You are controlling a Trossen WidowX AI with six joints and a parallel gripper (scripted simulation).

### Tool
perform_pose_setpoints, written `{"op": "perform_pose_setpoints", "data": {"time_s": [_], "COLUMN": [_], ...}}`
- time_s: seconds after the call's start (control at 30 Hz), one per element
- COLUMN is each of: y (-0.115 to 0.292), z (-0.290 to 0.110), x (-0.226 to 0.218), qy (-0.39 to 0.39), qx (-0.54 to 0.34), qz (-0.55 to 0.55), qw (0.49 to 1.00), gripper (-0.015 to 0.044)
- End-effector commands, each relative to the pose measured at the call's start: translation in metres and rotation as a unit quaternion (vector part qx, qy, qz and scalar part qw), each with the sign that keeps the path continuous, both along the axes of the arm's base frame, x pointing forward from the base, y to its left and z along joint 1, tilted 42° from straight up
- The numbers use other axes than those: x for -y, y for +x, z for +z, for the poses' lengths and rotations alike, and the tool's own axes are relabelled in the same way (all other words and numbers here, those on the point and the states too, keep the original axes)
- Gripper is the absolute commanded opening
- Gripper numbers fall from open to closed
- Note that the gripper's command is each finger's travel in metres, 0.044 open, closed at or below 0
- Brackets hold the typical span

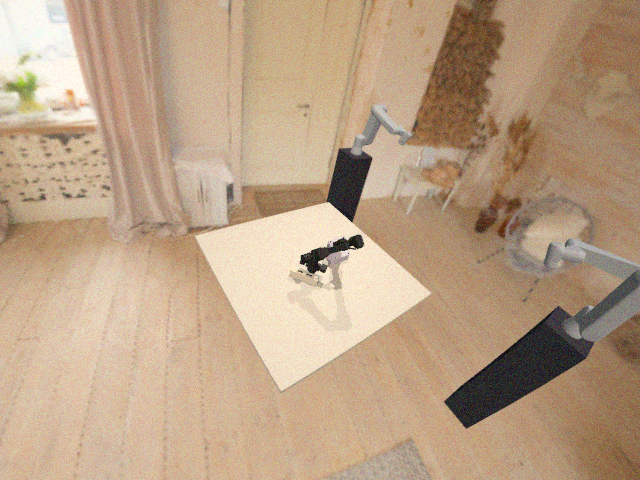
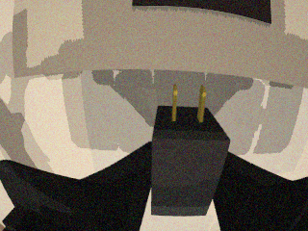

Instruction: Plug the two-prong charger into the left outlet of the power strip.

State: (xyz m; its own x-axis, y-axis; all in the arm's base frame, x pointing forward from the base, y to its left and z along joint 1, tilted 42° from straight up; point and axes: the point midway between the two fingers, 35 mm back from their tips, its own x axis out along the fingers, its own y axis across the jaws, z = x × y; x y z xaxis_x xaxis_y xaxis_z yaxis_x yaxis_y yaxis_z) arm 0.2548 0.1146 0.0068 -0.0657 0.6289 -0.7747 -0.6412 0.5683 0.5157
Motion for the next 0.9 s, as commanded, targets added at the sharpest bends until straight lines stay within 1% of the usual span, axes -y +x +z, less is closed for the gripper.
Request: {"op": "perform_pose_setpoints", "data": {"time_s": [0.0,0.87], "y": [0.0009,0.0050], "z": [0.0012,0.0036], "x": [-0.0010,-0.0036], "qy": [0.002,0.002], "qx": [-0.002,-0.002], "qz": [-0.002,-0.002], "qw": [1.000,1.000], "gripper": [0.0000,0.0000]}}
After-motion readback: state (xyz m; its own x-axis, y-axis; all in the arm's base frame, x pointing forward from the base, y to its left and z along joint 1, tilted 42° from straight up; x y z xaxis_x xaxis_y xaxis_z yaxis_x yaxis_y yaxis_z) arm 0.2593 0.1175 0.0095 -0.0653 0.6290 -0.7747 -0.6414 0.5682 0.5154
